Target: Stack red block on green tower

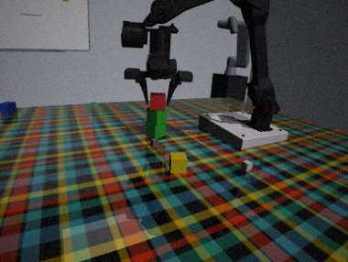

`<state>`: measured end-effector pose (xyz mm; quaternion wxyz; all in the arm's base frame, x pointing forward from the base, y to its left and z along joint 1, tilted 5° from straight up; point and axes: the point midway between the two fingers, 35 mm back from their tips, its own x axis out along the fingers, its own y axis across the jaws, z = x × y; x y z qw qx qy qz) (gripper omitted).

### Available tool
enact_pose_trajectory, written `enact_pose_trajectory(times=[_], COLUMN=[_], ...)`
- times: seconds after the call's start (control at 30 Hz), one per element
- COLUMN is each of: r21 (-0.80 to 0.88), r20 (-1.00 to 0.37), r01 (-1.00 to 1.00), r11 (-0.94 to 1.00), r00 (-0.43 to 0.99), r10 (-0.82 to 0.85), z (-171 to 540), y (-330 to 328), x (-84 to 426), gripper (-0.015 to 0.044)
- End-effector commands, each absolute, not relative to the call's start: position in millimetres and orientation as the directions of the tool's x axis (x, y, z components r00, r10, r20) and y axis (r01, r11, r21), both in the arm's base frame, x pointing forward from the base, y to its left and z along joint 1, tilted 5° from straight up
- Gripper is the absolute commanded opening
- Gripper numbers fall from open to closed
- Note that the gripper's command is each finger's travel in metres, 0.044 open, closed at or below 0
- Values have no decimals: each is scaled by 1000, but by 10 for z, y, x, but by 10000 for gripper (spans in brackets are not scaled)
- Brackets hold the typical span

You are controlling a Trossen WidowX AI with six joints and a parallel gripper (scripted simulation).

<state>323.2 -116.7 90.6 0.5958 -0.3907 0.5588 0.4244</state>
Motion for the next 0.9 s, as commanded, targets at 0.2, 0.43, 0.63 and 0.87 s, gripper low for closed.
enact_pose_trajectory(times=[0.2, 0.43, 0.63, 0.87], r21=[9, 9, 9, 9], r20=[-997, -997, -997, -997], r01=[-942, -942, -942, -942], r11=[334, 334, 334, 334], r00=[15, 15, 15, 15], r10=[69, 69, 69, 69], z=[902, 902, 902, 902], y=[-1168, -1168, -1168, -1168], x=[3233, 3233, 3233, 3233], gripper=[440, 440, 440, 440])
